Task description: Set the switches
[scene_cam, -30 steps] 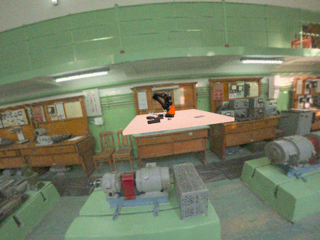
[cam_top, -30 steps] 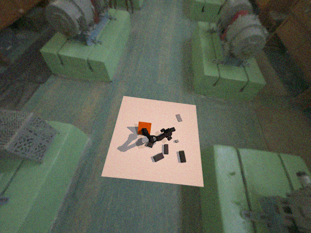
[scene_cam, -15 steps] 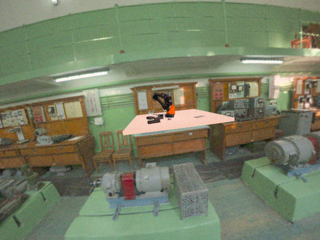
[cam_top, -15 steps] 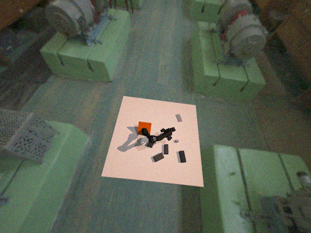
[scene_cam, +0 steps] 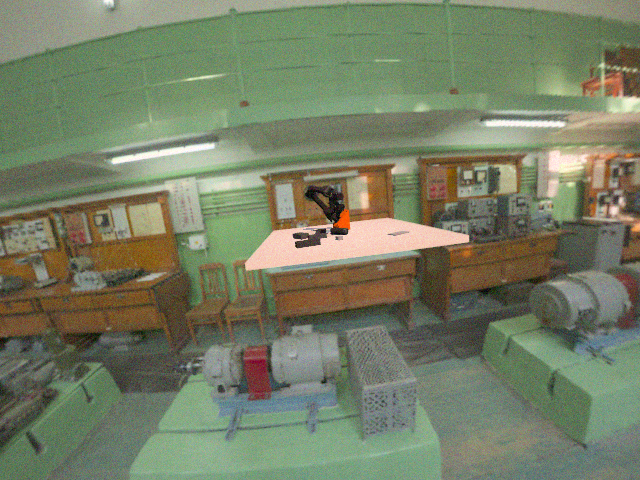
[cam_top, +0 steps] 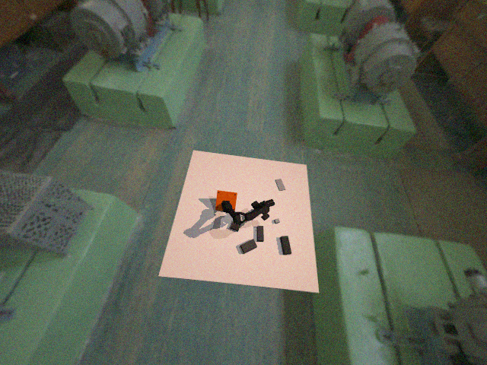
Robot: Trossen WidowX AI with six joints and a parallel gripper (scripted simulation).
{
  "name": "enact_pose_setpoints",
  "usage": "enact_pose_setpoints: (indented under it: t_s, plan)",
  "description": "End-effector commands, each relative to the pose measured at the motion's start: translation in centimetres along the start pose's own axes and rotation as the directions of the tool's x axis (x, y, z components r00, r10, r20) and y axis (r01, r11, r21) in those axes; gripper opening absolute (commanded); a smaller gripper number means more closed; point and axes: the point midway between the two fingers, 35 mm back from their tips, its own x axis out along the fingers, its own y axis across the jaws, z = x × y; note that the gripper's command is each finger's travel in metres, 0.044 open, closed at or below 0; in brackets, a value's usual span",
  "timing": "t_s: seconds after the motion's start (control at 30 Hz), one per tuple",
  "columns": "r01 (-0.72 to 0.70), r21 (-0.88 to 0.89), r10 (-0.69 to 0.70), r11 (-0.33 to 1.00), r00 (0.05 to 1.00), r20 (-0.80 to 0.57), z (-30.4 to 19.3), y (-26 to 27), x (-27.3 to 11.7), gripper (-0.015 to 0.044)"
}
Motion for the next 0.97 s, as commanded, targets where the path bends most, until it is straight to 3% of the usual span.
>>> enact_pose_setpoints:
  t_s: [0.0,0.2,0.53,0.93]
  plan:
    - [0.002,-0.002,-0.002,1.000,1.000,0.001,0.0,0.0,-0.2,0.0414]
    - [0.025,-0.056,-0.023,0.998,0.999,0.048,0.0,0.2,-7.4,0.0256]
    - [0.026,-0.058,-0.023,0.998,0.999,0.049,-0.1,0.2,-7.7,0.0000]
    - [0.026,-0.058,-0.023,0.998,0.999,0.049,-0.1,0.2,-7.7,0.0000]
